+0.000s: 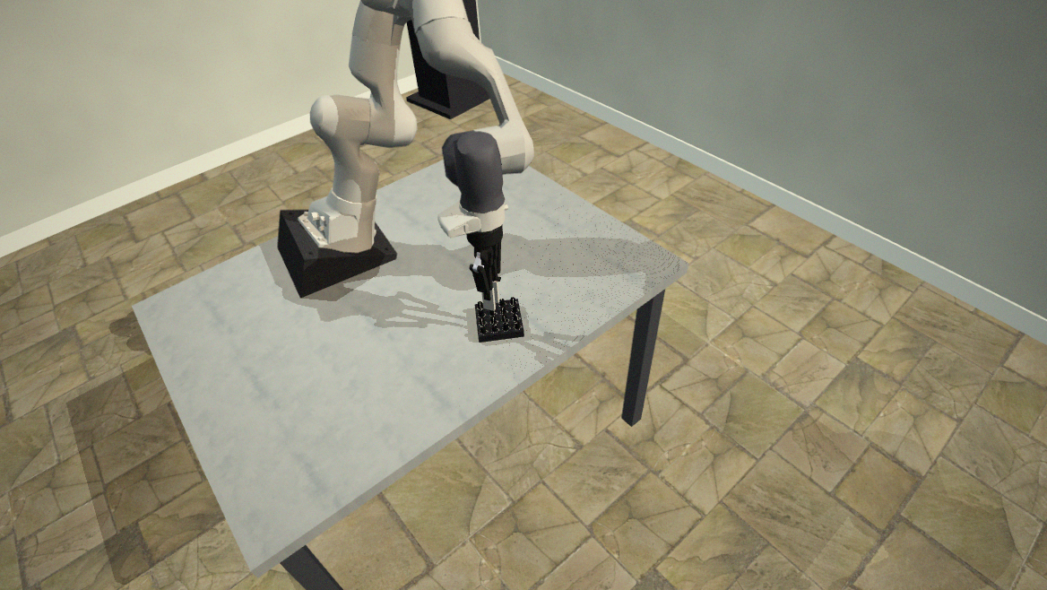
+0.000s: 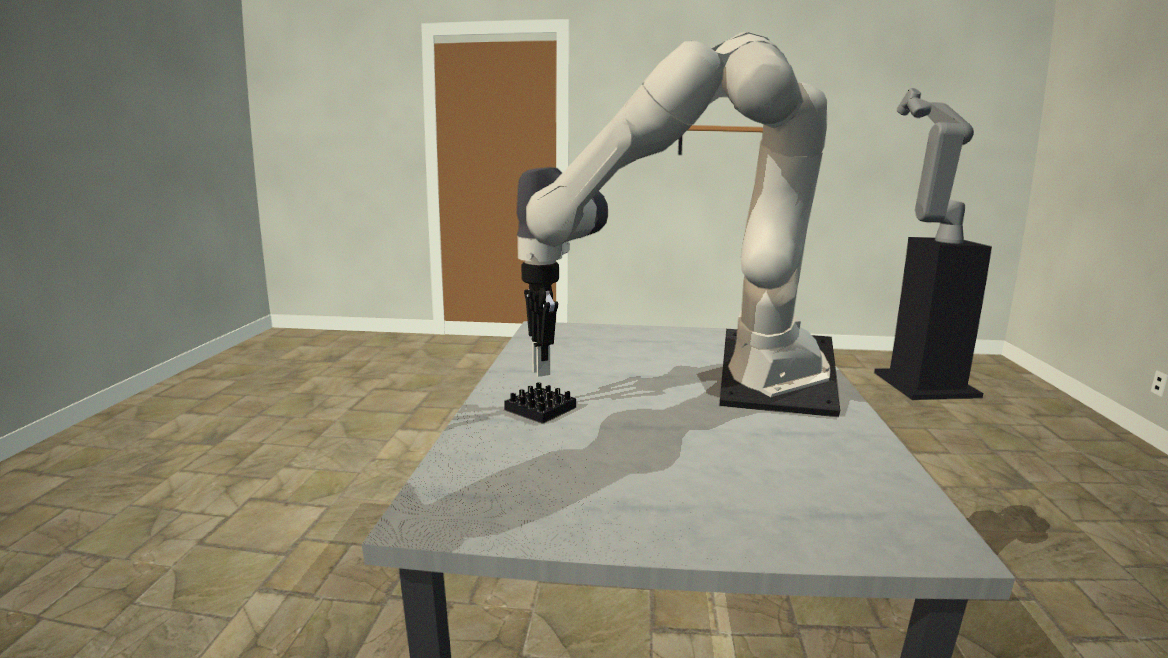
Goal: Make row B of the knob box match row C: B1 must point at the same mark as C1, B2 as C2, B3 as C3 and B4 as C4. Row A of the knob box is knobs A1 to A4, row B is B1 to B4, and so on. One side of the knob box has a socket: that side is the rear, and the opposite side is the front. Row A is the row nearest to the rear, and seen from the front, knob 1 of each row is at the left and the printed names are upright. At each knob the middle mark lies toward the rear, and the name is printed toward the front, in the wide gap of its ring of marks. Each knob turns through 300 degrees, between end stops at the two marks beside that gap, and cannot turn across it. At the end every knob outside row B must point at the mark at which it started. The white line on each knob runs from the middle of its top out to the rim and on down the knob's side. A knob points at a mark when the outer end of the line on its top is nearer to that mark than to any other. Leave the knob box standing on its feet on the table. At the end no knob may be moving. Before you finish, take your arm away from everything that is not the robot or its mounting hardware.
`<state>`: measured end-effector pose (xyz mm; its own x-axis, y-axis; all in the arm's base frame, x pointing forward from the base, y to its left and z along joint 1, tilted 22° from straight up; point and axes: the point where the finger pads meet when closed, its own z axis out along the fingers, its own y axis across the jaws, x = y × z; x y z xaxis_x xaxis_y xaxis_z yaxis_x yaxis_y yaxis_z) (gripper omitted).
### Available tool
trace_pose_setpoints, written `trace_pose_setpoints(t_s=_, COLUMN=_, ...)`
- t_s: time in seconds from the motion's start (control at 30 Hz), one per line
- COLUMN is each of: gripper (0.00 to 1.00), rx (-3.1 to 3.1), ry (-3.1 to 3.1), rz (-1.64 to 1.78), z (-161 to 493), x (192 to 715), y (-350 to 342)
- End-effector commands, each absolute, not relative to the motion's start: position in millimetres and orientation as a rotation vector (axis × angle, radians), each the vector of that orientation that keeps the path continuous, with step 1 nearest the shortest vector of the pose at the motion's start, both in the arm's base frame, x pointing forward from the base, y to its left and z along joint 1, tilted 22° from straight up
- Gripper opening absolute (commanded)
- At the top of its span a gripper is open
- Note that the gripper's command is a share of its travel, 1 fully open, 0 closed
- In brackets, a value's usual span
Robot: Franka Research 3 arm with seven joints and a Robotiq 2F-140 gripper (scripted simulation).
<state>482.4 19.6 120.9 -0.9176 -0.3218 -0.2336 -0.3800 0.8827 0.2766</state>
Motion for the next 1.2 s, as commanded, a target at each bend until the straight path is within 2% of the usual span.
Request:
trace_pose_setpoints(t_s=0.0, gripper=0.12, rx=-0.755, ry=2.794, rz=0.464, z=120.5, x=480.0, y=20.3)
trace_pose_setpoints(t_s=1.17, gripper=0.12, rx=-1.390, ry=2.473, rz=0.364, z=122.9, x=477.8, y=20.9)
